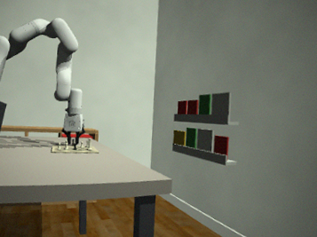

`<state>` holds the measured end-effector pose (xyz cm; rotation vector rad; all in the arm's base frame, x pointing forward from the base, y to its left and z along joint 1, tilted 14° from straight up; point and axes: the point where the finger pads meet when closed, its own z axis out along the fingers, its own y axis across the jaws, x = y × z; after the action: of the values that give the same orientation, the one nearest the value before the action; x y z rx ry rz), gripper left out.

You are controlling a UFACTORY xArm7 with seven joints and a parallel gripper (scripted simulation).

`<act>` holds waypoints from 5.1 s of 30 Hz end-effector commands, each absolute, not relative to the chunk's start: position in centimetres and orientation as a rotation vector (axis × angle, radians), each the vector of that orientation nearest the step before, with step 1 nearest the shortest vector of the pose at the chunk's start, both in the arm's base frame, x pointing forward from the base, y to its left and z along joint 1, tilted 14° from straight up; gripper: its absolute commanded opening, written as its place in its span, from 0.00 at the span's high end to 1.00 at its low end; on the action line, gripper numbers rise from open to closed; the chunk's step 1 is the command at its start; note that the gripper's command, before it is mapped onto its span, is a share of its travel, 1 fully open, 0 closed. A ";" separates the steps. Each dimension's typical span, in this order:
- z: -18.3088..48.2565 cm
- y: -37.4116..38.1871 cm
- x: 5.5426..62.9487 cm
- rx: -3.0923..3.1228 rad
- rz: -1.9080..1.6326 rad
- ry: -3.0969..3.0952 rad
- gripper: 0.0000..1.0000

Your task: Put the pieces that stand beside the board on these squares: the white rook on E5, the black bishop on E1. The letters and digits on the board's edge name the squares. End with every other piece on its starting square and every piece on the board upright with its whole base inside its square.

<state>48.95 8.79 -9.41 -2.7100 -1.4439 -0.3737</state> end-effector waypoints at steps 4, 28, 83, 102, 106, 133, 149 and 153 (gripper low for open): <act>-9.3 8.8 49.1 -2.711 -0.378 -1.444 0.63; -9.3 8.8 49.1 -2.711 -0.378 -1.444 1.00; -0.2 2.3 48.7 -2.655 -0.374 -1.568 1.00; -1.9 -14.3 49.9 -2.455 -0.389 -1.914 1.00; -2.0 -15.3 49.8 -2.444 -0.391 -1.932 1.00; -5.3 -14.8 50.4 -2.443 -0.391 -1.933 1.00; -10.8 -13.9 51.5 -2.443 -0.391 -1.933 1.00; -11.3 -13.8 51.6 -2.443 -0.391 -1.933 1.00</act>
<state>51.21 -13.75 -10.71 -2.4389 -1.9310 -0.3870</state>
